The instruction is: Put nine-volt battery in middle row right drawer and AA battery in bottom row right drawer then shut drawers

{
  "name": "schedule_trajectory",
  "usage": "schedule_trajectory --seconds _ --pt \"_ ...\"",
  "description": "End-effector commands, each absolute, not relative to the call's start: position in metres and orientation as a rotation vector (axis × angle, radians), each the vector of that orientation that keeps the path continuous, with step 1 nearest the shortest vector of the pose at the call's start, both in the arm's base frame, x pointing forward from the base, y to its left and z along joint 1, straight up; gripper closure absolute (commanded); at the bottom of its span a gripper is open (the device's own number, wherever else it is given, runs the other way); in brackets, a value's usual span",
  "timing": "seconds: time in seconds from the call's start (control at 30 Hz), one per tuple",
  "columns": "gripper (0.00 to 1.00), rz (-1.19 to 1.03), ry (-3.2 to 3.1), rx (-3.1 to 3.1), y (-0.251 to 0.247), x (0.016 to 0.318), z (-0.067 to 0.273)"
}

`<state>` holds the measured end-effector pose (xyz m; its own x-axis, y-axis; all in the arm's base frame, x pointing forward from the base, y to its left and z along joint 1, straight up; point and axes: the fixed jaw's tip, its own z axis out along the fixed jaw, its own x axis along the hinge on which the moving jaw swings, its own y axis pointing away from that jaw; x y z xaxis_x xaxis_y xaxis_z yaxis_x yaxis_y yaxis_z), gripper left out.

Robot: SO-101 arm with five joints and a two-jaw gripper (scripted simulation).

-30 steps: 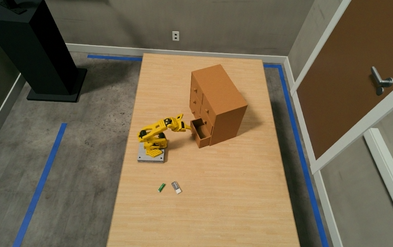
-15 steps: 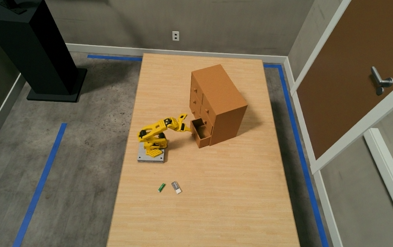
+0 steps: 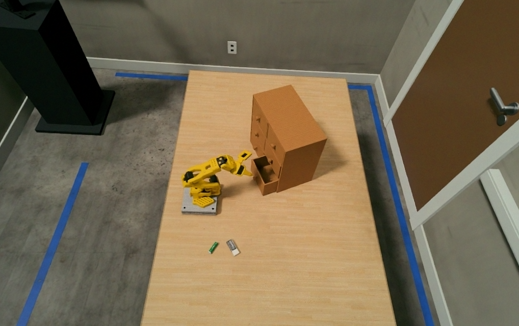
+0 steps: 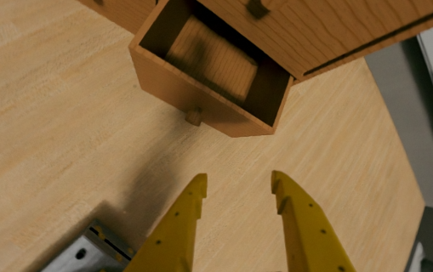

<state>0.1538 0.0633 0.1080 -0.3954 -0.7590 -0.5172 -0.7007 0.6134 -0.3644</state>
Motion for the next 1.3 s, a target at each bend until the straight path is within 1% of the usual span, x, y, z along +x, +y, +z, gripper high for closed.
schedule_trajectory --seconds 0.0,0.8,1.27 --pt "0.79 -0.088 2.211 -1.046 0.0621 0.1549 0.1117" --pt "0.79 0.13 2.408 -0.441 0.0618 0.1582 0.1142" --pt "0.79 0.13 2.408 -0.441 0.0618 0.1582 0.1142"
